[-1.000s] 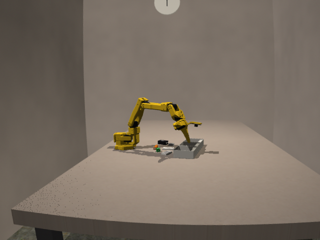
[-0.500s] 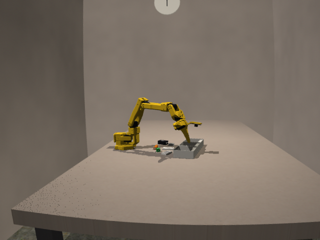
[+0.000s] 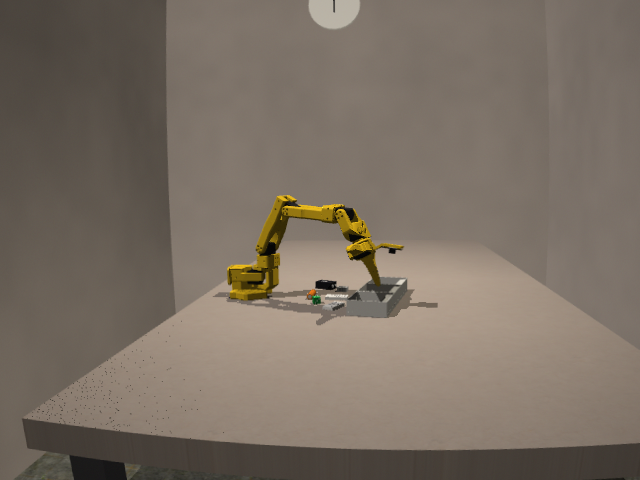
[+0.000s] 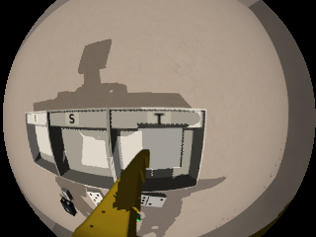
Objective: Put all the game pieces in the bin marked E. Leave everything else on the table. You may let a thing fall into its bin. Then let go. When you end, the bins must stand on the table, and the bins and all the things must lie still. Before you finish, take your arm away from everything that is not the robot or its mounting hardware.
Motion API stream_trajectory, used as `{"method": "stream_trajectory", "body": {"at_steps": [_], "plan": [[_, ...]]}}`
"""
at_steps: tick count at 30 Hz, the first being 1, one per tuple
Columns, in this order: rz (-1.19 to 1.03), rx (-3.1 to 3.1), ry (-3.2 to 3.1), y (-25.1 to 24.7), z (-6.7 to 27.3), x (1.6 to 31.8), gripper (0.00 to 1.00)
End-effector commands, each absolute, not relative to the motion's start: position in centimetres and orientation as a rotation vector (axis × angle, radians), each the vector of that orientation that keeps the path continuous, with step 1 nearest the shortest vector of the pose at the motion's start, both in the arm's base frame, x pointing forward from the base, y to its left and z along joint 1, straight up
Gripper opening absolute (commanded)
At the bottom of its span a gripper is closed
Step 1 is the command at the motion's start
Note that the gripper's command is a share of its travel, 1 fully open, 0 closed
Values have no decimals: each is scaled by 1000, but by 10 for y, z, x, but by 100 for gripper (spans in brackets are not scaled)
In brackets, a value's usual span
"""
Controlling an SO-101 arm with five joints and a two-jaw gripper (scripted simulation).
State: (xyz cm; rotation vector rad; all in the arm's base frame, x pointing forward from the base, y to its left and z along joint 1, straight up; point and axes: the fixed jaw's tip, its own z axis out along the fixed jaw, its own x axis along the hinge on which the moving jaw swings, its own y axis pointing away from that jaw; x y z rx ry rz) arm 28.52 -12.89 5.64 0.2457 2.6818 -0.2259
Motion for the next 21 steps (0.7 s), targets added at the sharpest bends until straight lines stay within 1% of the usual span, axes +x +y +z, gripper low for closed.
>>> {"method": "stream_trajectory", "body": {"at_steps": [1,8,21], "plan": [[-255,236,2624,-134,70,291,100],[-230,243,2624,-124,70,294,100],[-106,280,2633,-75,71,307,100]]}}
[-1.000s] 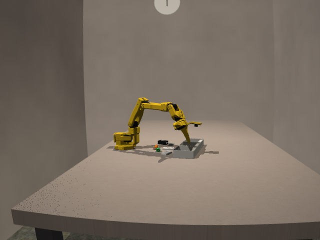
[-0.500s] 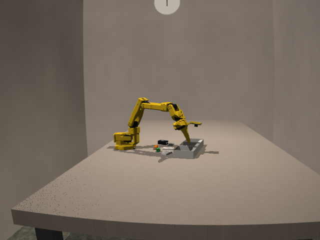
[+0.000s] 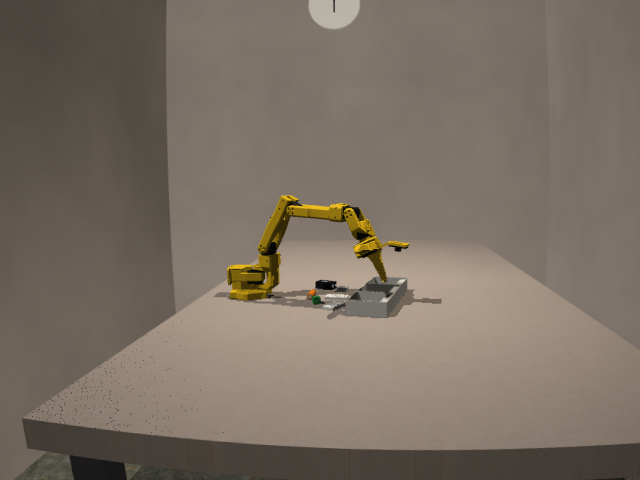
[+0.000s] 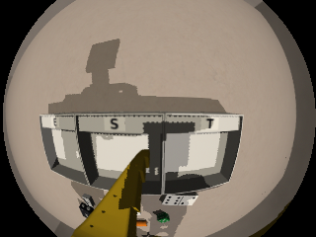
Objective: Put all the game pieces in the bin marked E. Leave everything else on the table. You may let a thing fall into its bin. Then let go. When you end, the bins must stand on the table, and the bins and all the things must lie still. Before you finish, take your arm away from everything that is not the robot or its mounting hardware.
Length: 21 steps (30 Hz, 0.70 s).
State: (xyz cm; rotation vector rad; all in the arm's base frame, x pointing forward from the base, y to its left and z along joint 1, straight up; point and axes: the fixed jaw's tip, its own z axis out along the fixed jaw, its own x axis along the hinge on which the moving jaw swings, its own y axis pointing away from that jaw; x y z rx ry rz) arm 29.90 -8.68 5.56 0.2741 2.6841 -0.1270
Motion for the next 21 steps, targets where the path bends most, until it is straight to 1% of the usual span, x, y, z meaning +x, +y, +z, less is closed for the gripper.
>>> {"method": "stream_trajectory", "body": {"at_steps": [1,7,21], "plan": [[-96,283,2634,-71,71,308,100],[-60,294,2639,-55,71,310,100],[-45,305,2640,-49,75,309,100]]}}
